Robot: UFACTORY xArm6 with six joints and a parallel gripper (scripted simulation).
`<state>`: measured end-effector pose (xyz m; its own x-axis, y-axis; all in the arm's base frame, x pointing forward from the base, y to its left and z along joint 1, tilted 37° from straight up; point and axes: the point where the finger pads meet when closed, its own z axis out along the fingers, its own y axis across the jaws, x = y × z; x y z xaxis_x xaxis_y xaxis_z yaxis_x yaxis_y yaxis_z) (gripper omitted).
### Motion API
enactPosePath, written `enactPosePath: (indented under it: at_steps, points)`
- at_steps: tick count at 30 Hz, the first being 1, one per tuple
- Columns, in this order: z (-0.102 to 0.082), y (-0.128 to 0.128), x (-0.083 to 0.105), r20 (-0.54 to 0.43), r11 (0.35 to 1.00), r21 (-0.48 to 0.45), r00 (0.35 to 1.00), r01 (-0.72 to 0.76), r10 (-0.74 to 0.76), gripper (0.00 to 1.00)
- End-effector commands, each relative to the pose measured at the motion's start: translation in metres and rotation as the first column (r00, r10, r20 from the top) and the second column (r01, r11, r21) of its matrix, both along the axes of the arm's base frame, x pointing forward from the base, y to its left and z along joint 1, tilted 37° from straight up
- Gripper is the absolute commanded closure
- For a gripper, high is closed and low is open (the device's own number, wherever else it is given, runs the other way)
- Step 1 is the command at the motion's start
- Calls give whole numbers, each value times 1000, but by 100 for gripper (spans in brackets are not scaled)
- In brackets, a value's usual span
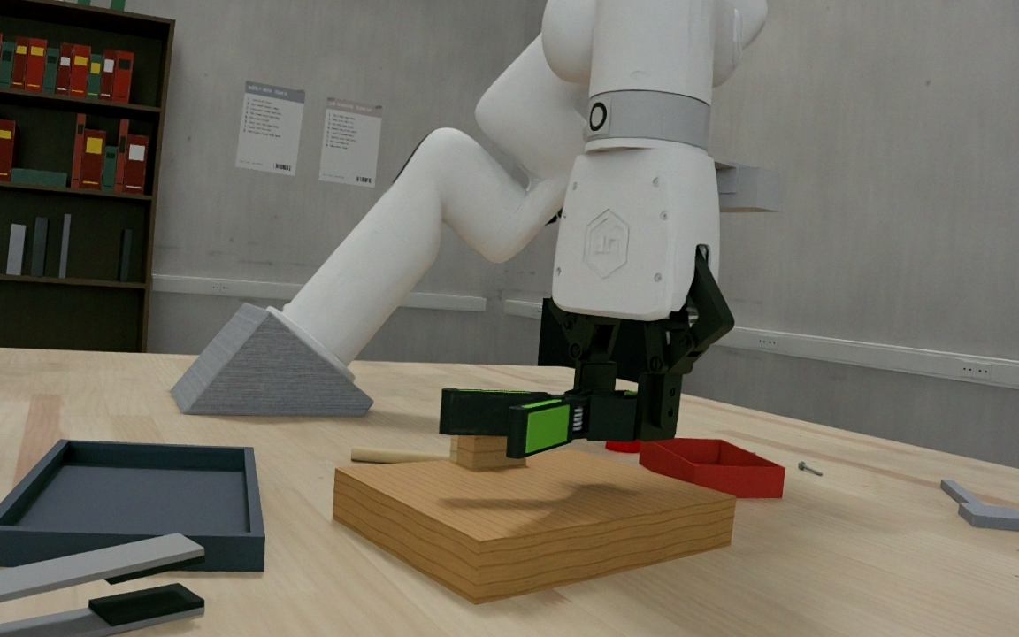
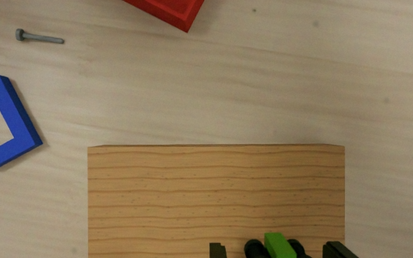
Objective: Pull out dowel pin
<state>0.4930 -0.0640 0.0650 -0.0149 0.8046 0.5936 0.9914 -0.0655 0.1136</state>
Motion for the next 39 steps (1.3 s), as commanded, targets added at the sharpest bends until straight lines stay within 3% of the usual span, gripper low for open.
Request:
enactPosePath:
  at_steps: [1, 39]
  points:
    - [-1, 1, 2, 4, 1000, -2, 1000, 2, -2, 100]
    - [-24, 18, 6, 4, 1000, -2, 1000, 2, -2, 100]
